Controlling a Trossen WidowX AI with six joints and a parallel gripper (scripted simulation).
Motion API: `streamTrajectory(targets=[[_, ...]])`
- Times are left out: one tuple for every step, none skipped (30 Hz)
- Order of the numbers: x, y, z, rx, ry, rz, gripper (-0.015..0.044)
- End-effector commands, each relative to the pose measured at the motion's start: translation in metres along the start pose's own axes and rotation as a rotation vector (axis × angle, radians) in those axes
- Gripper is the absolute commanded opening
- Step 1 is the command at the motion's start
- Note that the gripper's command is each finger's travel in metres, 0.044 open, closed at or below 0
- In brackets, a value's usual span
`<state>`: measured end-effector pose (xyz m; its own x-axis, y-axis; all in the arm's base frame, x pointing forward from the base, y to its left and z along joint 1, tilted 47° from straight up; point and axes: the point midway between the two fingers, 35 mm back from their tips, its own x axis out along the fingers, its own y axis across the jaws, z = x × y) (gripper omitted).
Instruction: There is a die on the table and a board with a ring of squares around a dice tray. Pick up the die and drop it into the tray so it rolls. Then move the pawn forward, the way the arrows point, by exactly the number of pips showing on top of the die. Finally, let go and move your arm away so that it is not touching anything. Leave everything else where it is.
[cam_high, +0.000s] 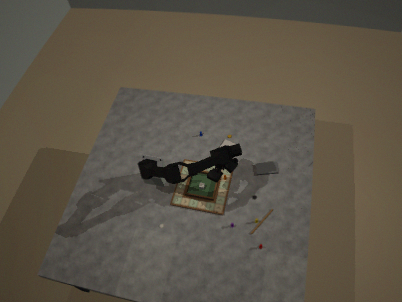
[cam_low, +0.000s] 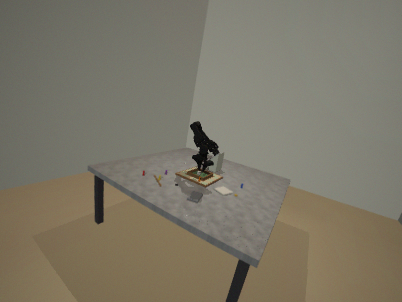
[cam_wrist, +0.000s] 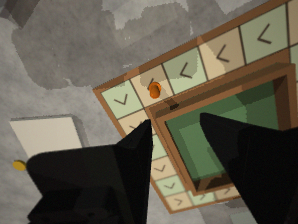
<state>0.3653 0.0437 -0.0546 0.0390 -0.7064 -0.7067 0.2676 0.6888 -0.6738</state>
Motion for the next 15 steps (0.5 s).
streamTrajectory(targets=[[0.009, 0.015, 0.011, 0.343, -0.015, -0.021, 0.02], [0.009, 0.015, 0.011, 0.343, -0.015, -0.021, 0.02], [0.009, 0.015, 0.013, 0.343, -0.015, -0.021, 0.02], [0.009, 0.016, 0.015, 0.343, -0.015, -0.021, 0.02], [0.009, 0.016, 0.015, 0.343, -0.015, -0.021, 0.02], [0.009, 0.016, 0.015, 0.343, -0.015, -0.021, 0.02], [0.009, 0.016, 0.015, 0.343, -0.015, -0.021, 0.02], [0.009, 0.016, 0.015, 0.343, -0.015, -0.021, 0.02], [0.009, 0.016, 0.015, 0.343, -0.015, -0.021, 0.02], [0.009, 0.016, 0.015, 0.343, -0.015, -0.021, 0.02], [0.009, 0.016, 0.015, 0.343, -0.015, -0.021, 0.02], [0.009, 0.016, 0.014, 0.343, -0.015, -0.021, 0.02], [0.011, 0.016, 0.014, 0.343, -0.015, -0.021, 0.02], [0.017, 0.015, 0.014, 0.343, -0.015, -0.021, 0.02], [0.023, 0.015, 0.014, 0.343, -0.015, -0.022, 0.02]])
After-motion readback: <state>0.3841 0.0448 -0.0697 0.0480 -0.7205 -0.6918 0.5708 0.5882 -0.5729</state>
